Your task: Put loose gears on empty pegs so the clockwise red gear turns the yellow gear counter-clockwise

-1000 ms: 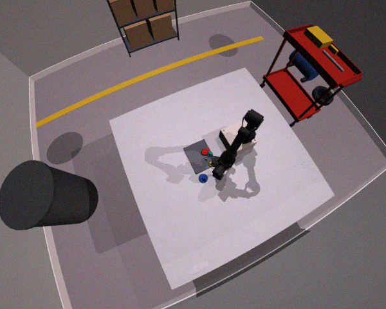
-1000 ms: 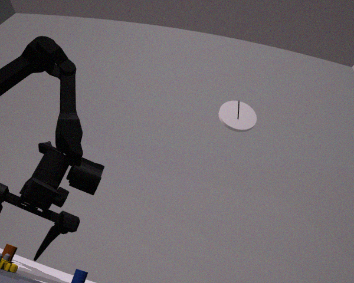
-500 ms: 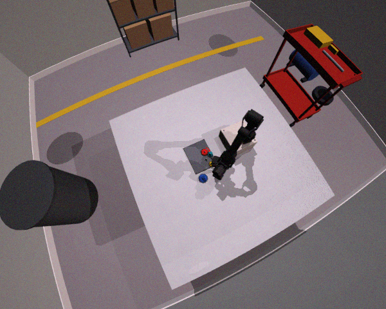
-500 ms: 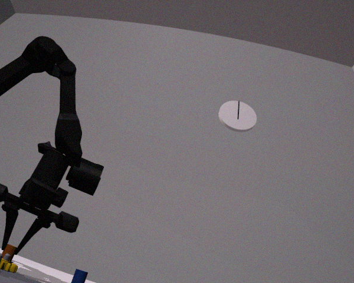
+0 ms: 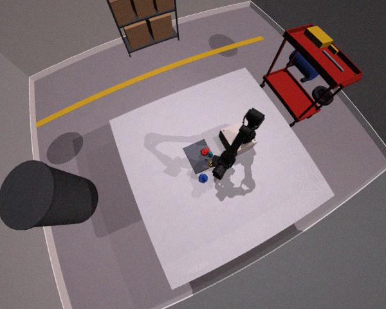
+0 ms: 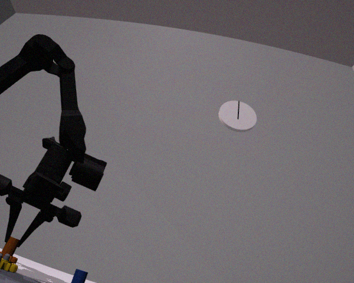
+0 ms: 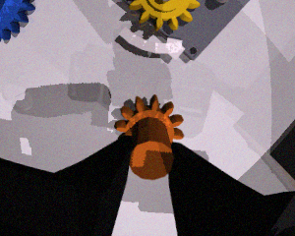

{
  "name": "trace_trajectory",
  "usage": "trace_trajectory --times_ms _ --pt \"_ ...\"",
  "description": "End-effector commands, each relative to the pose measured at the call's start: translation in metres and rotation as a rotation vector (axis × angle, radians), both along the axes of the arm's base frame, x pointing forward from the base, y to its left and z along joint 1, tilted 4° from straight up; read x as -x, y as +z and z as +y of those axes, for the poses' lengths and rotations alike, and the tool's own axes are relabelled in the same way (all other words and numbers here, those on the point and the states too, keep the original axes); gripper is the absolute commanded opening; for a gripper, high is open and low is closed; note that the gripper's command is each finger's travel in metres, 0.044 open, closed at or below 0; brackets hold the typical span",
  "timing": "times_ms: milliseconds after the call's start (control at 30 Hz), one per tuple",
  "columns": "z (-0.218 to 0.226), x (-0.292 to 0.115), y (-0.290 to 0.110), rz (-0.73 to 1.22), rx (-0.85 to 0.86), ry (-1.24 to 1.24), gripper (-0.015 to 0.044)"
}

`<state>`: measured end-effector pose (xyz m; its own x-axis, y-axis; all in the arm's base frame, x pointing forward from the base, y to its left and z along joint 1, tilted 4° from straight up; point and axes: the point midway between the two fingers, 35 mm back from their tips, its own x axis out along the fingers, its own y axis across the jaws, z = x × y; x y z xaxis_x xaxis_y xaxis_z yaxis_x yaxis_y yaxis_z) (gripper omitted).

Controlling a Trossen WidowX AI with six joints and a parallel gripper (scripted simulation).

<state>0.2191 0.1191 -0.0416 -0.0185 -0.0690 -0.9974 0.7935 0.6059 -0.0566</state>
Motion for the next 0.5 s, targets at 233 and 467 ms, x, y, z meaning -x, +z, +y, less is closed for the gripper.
trace_trajectory --times_ms 233,467 --pt "0.008 -0.01 0.035 -0.017 -0.012 -0.003 0.0" --pt "0.01 -0.011 0.058 -0.017 -0.013 -0.003 0.0"
